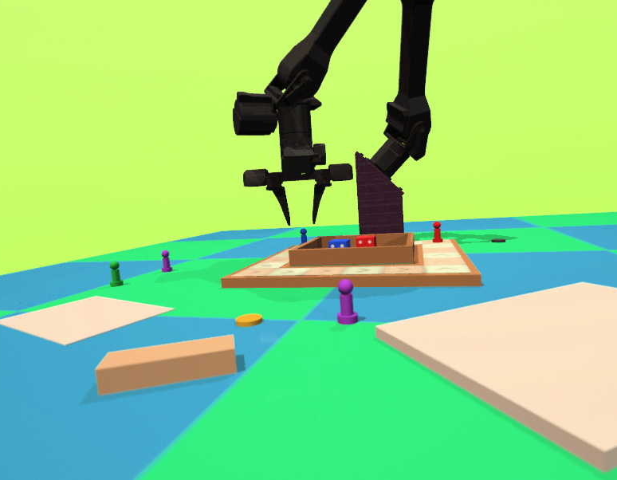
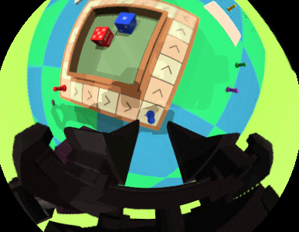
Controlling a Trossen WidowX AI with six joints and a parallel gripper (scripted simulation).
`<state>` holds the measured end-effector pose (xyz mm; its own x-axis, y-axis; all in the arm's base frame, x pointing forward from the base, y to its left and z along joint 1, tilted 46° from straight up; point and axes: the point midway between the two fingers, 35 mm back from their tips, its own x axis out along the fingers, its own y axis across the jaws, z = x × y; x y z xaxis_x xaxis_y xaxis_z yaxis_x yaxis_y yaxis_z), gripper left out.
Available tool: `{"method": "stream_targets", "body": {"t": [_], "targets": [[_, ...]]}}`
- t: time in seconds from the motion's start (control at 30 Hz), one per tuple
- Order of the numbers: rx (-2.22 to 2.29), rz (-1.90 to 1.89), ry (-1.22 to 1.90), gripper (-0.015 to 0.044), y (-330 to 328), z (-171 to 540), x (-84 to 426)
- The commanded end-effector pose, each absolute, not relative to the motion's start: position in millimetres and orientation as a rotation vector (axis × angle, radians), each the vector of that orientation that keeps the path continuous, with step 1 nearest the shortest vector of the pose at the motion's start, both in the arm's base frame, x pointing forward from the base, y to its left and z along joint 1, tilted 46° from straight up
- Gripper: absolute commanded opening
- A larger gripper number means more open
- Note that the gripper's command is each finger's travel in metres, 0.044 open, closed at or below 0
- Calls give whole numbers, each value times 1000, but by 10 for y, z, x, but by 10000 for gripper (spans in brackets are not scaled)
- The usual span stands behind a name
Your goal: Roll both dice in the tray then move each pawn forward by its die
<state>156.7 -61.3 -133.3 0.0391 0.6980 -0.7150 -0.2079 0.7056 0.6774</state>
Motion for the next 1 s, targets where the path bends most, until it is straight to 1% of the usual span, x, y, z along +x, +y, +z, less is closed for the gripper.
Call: {"method": "stream_targets", "body": {"t": [0.0,0.57,0.77,0.97], "targets": [[458,732,1366,200,-551,-1386,1560],[460,734,1365,200,-369,-1549,1560],[460,734,1365,43,-369,-1549,1560],[460,734,1365,3,-369,-1549,1560]]}}
